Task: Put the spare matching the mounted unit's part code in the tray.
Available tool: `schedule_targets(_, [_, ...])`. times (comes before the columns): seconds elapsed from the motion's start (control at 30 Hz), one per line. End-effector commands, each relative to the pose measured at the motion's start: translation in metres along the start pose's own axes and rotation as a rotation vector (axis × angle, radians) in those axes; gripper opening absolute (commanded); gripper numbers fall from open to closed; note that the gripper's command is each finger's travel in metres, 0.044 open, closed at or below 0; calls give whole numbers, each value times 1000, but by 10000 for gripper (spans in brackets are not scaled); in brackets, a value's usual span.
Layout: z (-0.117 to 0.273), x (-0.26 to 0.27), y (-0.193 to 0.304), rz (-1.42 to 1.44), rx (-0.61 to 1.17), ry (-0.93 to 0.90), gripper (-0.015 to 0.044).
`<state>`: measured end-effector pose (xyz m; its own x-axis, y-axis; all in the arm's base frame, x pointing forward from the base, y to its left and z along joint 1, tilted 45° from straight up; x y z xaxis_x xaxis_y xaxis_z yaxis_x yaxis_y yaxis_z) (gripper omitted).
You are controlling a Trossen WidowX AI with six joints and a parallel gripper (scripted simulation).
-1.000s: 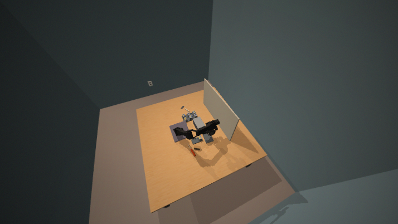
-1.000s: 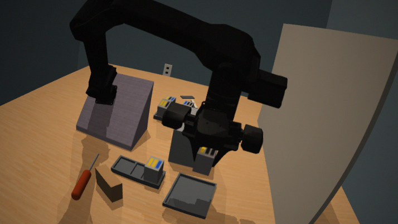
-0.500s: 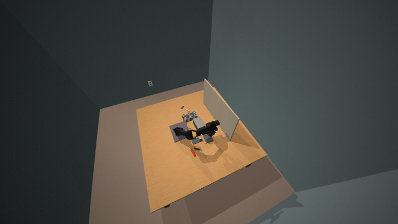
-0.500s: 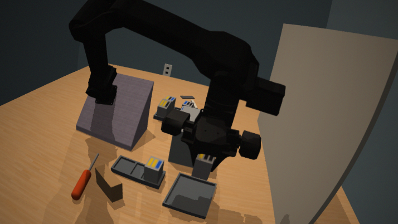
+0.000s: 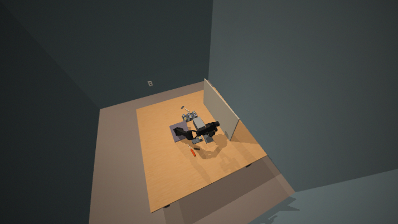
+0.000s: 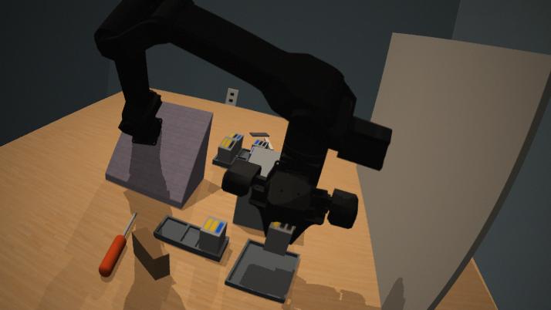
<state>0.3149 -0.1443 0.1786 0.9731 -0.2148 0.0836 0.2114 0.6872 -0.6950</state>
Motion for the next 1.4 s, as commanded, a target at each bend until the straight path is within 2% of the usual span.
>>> schedule_targets(0.0, [-5,0,0,5,3,2,0])
schedule_targets(1.37, [-40,-5,-1,5,-3,1,0])
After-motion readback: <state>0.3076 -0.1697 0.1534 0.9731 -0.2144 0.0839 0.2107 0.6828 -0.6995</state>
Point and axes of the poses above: the point midway between the two fingers, 35 mm back from their tips, its own z axis back along the fingers, its own x axis across the jaws, y = z × x, the point moved 5 cm from there along z, back along the fingers
